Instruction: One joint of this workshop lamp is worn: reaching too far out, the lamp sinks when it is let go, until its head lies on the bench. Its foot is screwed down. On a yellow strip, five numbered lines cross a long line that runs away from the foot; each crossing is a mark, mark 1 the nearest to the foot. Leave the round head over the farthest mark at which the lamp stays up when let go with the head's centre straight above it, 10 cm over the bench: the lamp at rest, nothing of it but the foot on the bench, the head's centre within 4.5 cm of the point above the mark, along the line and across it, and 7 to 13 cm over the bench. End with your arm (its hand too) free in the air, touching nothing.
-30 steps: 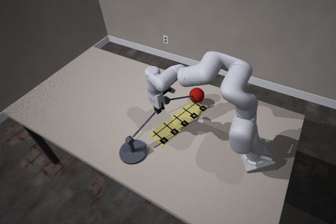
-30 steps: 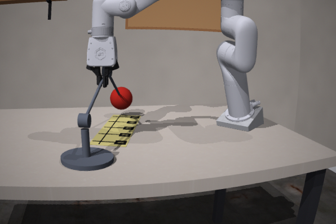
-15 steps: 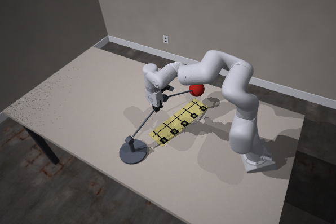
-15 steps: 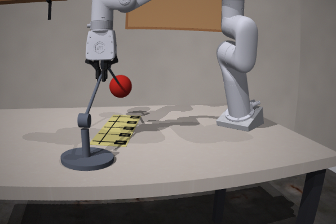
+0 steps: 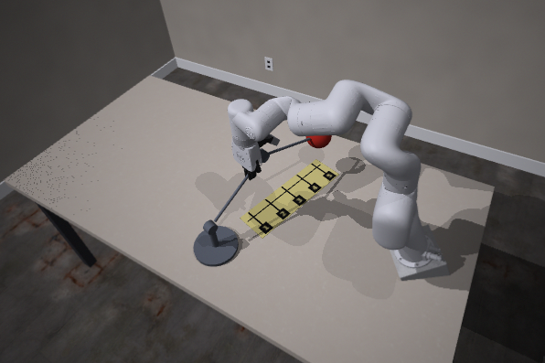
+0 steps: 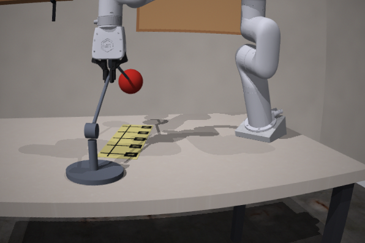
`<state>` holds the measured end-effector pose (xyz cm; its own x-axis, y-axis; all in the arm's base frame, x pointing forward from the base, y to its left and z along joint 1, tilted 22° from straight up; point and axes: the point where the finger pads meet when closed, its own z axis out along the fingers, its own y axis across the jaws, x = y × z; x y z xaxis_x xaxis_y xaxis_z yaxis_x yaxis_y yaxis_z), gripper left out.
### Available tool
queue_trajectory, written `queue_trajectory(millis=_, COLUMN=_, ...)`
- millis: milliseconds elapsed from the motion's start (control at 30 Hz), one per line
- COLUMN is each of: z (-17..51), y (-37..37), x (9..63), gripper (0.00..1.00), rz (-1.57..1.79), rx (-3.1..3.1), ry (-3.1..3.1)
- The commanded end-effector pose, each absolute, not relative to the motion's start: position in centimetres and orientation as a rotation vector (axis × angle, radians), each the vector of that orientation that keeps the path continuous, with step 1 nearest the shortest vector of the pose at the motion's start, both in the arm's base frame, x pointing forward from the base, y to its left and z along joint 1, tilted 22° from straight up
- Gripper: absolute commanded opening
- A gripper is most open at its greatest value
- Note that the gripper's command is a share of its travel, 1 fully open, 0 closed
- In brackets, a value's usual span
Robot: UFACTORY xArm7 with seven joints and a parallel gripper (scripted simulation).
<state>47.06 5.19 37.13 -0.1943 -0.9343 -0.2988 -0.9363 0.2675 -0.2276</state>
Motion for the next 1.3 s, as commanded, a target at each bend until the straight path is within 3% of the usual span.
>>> queue_trajectory(millis=0, z=38.0, y=5.4, x=47.0, gripper=0.00, rz=0.003, rx=-1.697, ry=2.165)
queue_trajectory(millis=800, z=41.0, y=6.7, x=46.7, gripper=0.00, rz=0.003, rx=-1.697, ry=2.165)
queue_trajectory(millis=833, z=41.0, y=6.7, x=46.7, gripper=1.00, rz=0.003, rx=-1.697, ry=2.165)
queue_trajectory(millis=1267, z=41.0, y=6.6, x=46.7, gripper=1.00, rz=0.002, rx=-1.696, ry=2.165)
